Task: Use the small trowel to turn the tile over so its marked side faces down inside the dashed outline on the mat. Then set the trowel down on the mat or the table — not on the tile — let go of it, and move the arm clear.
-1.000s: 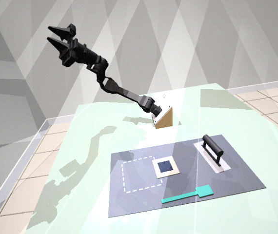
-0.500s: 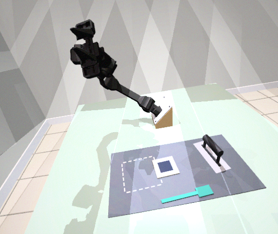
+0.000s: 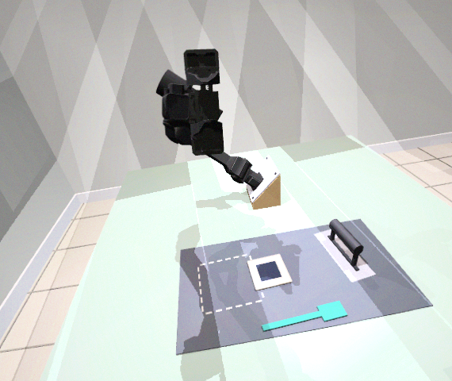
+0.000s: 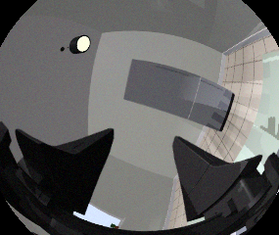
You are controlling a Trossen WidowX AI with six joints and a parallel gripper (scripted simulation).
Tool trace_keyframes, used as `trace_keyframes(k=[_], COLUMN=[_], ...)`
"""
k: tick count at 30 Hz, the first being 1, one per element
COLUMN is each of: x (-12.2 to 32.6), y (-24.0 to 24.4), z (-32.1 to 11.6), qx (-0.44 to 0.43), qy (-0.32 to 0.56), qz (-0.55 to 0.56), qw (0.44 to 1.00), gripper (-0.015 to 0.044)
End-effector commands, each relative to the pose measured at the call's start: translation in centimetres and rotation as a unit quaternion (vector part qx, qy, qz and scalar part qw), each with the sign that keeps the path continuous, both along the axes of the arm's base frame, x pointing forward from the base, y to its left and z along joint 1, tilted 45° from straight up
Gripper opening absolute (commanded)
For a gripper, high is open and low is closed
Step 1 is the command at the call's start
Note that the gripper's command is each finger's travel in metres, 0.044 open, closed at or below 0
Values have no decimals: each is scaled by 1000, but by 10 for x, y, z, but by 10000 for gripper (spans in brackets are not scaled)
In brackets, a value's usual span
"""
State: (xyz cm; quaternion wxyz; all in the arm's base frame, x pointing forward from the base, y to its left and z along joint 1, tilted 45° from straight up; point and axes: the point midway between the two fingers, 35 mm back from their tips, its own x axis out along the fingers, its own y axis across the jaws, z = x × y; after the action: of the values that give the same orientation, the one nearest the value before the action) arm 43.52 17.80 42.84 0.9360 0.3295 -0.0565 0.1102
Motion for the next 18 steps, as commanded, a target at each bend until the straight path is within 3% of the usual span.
trace_keyframes(k=[1,18], x=[14,55], y=[7,40], z=[-29,-198], qx=[-23,-158], qy=[44,291], qz=[-7,-22], qw=[999,943], gripper=[270,270])
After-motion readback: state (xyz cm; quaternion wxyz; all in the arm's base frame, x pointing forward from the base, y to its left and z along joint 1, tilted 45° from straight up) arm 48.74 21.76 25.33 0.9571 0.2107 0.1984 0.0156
